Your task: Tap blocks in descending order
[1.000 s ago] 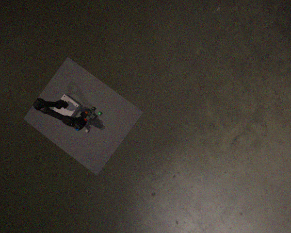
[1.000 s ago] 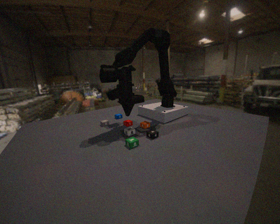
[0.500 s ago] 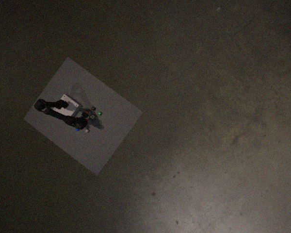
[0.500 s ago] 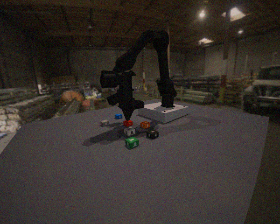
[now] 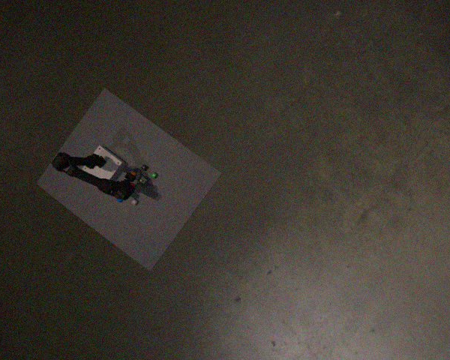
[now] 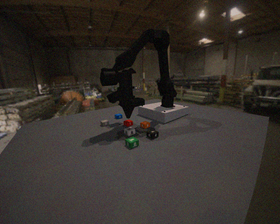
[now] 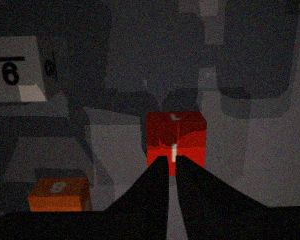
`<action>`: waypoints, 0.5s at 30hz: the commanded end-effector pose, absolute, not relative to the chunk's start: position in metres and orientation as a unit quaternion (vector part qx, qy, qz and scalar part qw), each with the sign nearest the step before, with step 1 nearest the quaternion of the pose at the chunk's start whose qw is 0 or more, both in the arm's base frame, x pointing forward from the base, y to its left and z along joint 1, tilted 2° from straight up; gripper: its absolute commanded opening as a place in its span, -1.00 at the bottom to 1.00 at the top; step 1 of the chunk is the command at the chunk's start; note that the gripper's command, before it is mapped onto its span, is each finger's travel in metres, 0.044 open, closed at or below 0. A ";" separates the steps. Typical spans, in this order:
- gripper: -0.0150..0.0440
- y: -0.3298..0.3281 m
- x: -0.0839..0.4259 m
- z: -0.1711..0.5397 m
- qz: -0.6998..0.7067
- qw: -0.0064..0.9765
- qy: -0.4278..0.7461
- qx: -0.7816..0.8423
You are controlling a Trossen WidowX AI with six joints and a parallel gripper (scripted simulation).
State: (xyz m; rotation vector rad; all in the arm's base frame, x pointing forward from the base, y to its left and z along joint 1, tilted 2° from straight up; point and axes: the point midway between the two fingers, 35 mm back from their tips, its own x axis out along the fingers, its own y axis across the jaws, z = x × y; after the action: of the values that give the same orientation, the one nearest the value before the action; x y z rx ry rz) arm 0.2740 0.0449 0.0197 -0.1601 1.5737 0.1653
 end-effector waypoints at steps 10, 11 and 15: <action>-0.42 0.045 0.275 0.111 0.073 0.702 0.705 -0.069; -0.42 0.045 0.275 0.111 0.073 0.702 0.705 -0.069; -0.42 0.042 0.282 0.112 0.073 0.702 0.705 -0.069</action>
State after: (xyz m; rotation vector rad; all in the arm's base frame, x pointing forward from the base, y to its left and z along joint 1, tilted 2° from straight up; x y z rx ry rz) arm 0.2785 0.0446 0.1110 -0.1561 1.5525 0.1630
